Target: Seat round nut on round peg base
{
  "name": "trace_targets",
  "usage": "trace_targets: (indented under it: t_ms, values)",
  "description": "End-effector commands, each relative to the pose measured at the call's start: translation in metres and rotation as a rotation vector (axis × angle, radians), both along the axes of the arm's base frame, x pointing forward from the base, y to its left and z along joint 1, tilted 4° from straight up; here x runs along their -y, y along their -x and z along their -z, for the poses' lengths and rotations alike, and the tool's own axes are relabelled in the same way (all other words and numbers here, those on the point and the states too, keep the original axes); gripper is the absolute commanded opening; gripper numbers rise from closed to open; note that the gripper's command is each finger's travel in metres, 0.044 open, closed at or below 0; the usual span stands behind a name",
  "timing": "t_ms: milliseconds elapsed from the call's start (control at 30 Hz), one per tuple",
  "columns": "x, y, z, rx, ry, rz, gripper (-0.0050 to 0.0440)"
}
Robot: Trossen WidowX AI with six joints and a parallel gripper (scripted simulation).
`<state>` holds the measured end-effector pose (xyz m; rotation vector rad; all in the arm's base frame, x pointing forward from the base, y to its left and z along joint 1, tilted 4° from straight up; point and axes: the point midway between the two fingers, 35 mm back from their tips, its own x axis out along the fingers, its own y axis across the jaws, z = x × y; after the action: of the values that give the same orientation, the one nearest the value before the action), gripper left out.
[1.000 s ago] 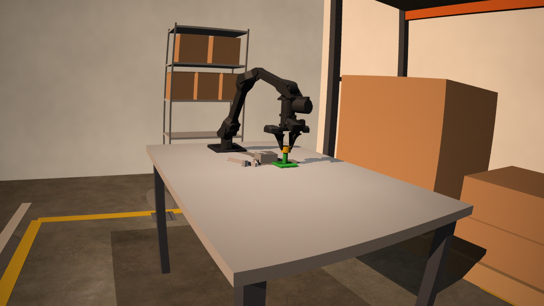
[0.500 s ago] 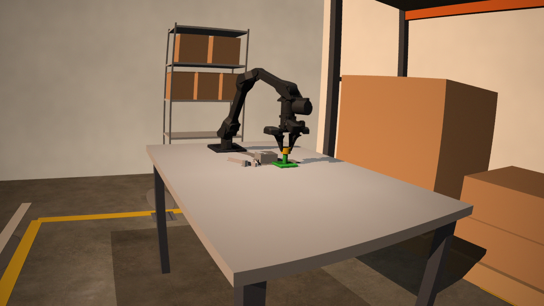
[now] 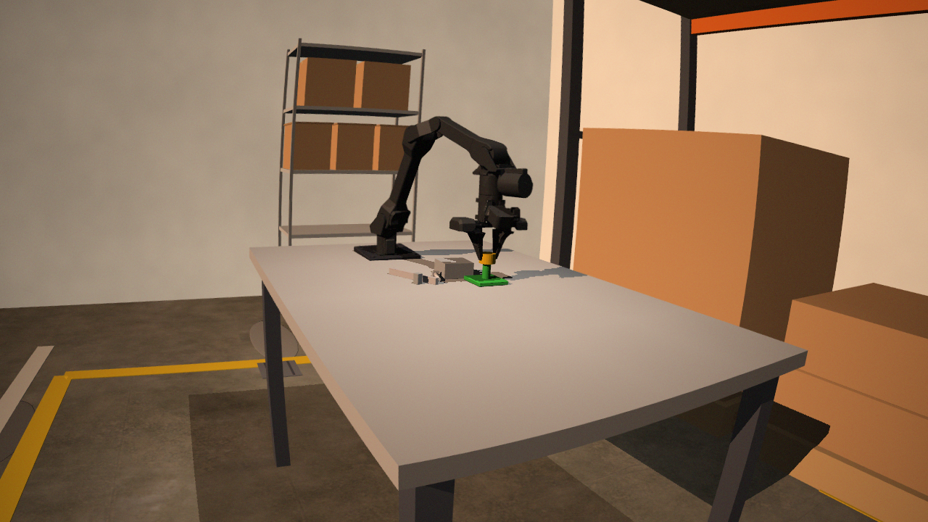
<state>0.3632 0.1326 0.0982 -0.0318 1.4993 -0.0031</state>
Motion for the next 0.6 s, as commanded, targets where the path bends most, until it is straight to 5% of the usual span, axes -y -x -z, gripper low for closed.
trace_targets:
  t_ms: [0,567]
  values:
    - [-0.0004,-0.0028,-0.0064,0.025,-0.009,-0.002,-0.005]
    - [-0.0003,-0.0031,-0.0024,0.025,-0.009,-0.002,-0.005]
